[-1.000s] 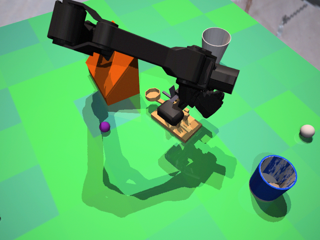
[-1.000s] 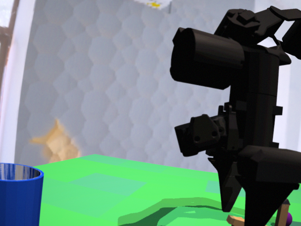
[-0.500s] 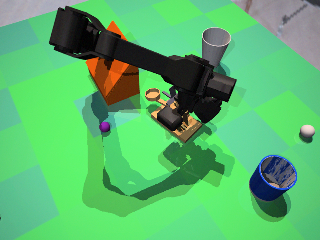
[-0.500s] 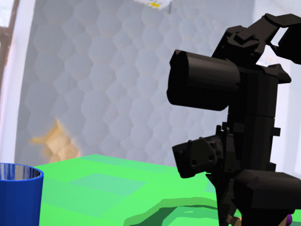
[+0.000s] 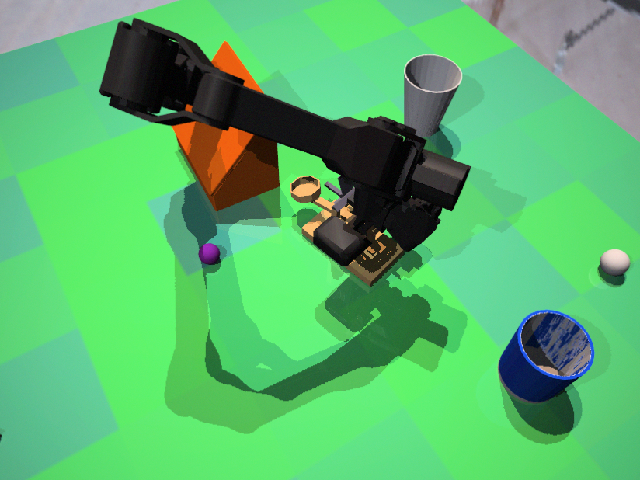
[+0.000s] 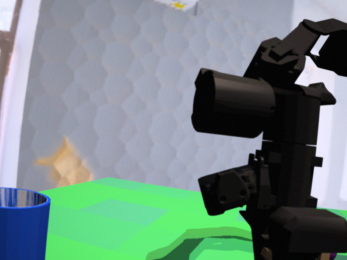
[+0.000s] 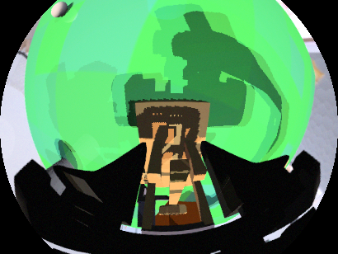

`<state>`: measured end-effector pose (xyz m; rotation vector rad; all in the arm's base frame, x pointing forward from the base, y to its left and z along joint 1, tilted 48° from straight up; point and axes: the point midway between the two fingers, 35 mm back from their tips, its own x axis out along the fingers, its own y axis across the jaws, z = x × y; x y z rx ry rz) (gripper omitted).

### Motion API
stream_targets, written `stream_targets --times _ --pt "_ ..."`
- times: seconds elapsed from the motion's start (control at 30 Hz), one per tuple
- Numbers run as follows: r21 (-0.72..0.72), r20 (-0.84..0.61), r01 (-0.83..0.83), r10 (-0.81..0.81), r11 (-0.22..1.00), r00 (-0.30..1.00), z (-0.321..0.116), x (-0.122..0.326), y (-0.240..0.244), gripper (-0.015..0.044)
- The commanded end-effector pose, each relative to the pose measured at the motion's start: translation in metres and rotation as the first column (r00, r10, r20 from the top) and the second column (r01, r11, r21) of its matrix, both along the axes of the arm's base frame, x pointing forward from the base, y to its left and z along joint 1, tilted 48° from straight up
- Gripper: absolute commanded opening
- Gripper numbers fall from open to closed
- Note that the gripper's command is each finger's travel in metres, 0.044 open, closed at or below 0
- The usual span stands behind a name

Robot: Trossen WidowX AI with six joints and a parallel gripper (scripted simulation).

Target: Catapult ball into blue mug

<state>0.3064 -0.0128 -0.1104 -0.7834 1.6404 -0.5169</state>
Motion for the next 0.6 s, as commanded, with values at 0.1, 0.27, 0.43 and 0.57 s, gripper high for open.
stream_targets --times 0.1,0.27,0.43,0.57 --pt "0.001 0.002 0.000 0.000 1.000 1.000 0.000 0.000 0.001 0.0118" --pt "0.001 0.002 0.000 0.000 1.000 1.000 0.002 0.001 0.003 0.0065" --pt "0.002 0.000 0.000 0.000 1.000 1.000 0.034 0.004 0.037 0.0000" --pt "0.001 0.000 -0.003 0.003 1.000 1.000 0.032 0.006 0.037 0.0000"
